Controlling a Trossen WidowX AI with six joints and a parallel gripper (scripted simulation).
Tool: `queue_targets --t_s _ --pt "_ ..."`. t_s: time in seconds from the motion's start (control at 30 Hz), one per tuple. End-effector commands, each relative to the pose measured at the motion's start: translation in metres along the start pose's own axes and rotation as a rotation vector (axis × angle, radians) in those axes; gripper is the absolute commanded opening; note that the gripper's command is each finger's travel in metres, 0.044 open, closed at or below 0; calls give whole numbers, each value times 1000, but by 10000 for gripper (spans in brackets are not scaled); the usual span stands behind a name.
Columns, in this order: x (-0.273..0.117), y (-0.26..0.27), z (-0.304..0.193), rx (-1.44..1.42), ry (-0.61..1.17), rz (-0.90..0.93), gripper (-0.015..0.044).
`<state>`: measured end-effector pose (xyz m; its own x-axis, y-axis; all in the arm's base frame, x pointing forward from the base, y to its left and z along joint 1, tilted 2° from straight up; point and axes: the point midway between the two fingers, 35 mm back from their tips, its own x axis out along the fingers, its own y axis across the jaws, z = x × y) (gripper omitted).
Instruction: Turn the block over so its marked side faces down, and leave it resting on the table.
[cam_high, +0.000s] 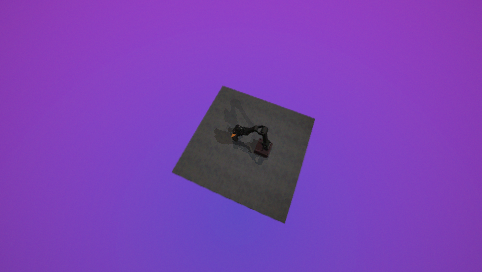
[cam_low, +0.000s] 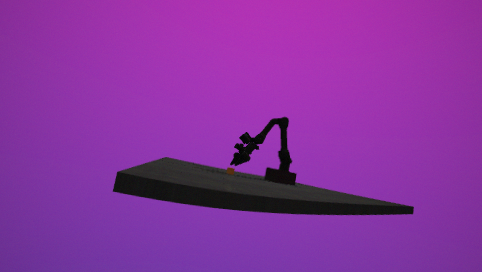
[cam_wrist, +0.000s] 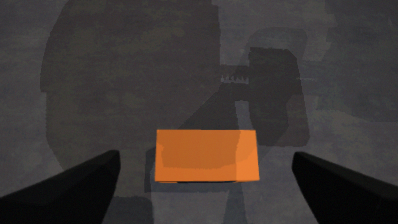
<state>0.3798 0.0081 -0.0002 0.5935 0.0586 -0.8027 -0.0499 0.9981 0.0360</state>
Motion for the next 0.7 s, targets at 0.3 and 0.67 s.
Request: queue_targets --t_s 0.3,0.67 --pt "-26 0 17 -13 150 -6 440" --pt "-23 0 47 -12 488 -8 440"
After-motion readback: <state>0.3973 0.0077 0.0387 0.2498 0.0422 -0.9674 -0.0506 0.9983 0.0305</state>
